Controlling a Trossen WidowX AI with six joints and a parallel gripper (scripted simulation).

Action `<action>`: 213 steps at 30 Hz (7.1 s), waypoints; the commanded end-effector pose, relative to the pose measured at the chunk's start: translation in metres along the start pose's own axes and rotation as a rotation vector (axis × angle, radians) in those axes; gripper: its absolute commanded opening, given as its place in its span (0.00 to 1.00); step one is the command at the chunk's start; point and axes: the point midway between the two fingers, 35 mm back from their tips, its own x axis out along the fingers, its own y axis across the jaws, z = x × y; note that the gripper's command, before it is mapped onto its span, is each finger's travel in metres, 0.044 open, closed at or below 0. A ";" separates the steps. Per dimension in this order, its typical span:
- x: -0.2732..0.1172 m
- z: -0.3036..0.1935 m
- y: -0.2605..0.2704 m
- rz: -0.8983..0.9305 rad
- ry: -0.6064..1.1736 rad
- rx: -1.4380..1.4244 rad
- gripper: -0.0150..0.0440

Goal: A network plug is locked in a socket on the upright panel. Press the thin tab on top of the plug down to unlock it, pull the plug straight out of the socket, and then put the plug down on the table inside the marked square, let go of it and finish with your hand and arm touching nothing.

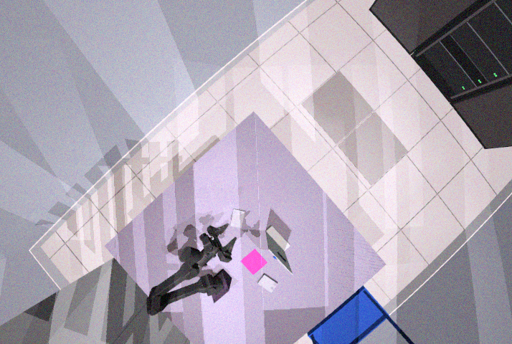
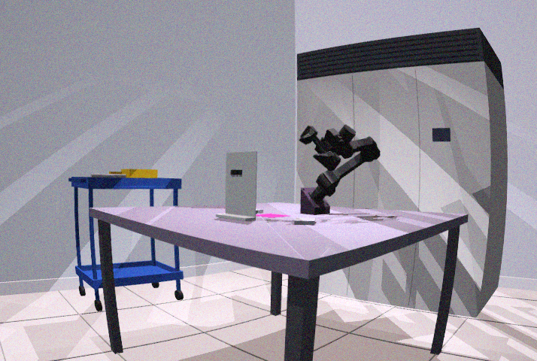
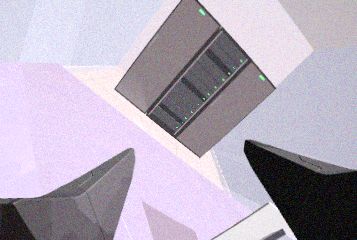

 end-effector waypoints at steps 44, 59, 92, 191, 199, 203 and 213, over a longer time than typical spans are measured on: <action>0.034 -0.185 -0.094 -0.102 0.171 -0.491 0.52; 0.001 -0.236 -0.115 -0.115 0.240 -0.656 0.52; 0.027 -0.250 -0.122 -0.148 0.246 -0.763 0.52; 0.009 -0.251 -0.120 -0.148 0.266 -0.785 0.25; 0.004 -0.251 -0.120 -0.145 0.272 -0.784 0.25; 0.001 -0.251 -0.120 -0.143 0.275 -0.784 0.25; -0.005 -0.251 -0.120 -0.140 0.281 -0.783 0.25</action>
